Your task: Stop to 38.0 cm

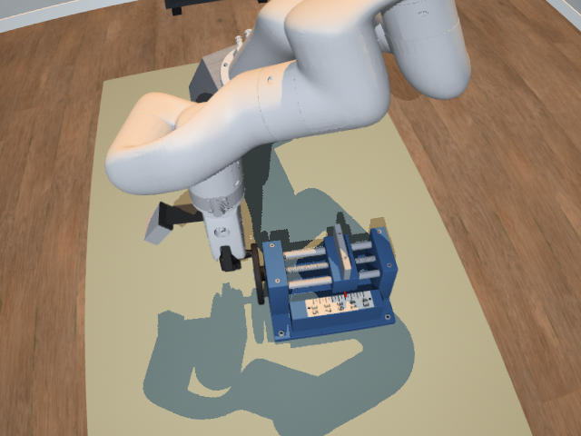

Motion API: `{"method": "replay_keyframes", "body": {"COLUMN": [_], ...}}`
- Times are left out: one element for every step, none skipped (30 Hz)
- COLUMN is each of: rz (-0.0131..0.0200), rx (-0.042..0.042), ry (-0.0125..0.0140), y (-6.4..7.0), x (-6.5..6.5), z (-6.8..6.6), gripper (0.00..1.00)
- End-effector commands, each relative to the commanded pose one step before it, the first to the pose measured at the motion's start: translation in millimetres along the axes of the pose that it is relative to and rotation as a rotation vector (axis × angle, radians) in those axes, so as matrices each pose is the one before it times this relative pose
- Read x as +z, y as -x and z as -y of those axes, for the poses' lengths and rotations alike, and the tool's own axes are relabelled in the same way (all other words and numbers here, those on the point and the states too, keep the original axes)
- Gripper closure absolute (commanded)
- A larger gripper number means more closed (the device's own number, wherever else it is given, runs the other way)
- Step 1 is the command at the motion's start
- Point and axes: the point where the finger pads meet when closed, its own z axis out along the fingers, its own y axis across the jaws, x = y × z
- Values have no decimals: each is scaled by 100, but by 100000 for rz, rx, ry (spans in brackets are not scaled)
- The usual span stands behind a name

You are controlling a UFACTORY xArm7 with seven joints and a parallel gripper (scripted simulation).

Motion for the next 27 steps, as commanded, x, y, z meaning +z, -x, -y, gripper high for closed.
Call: {"method": "replay_keyframes", "body": {"rz": [-225, -1, 3, 1, 0, 0, -1, -3, 0, 2, 0, -2, -4, 3, 1, -1, -3, 1, 1, 0, -2, 0, 0, 1, 1, 0, -1], "rx": [114, 1, -1, -1, 0, 0, 0, 1, 0, -1, 0, 1, 2, -1, -1, 0, 1, -1, -1, 0, 1, 0, 0, -1, -1, 0, 1], "ry": [-197, 2, -5, -2, 0, 0, 1, 4, 0, -3, 0, 3, 5, -4, -2, 1, 3, -1, -1, 0, 2, 0, 0, 0, -1, 0, 0], "y": [-74, 0, 0, 0, 0, 0, 0, 0, 0, 0, 0, 0, 0, 0, 0, 0, 0, 0, 0, 0, 0, 0, 0, -1, 0, 0, 1], "x": [-751, -120, -109, -111, 0, 0, -113, -115, -106, -100, -102, -104, -105, -88, -89, -91, -93, -76, -73, -74, -76, 0, 0, -57, -53, -54, -52], "z": [250, 54, 69, 69, 0, 0, 69, 69, 81, 90, 90, 91, 93, 112, 113, 114, 115, 130, 136, 137, 138, 0, 0, 153, 158, 160, 163], "gripper": [94, 94, 94, 94, 94, 94, 94, 94, 94, 94, 94, 94, 94, 94, 94, 94, 94, 94, 94, 94, 94, 94, 94, 94, 94, 94, 94]}}
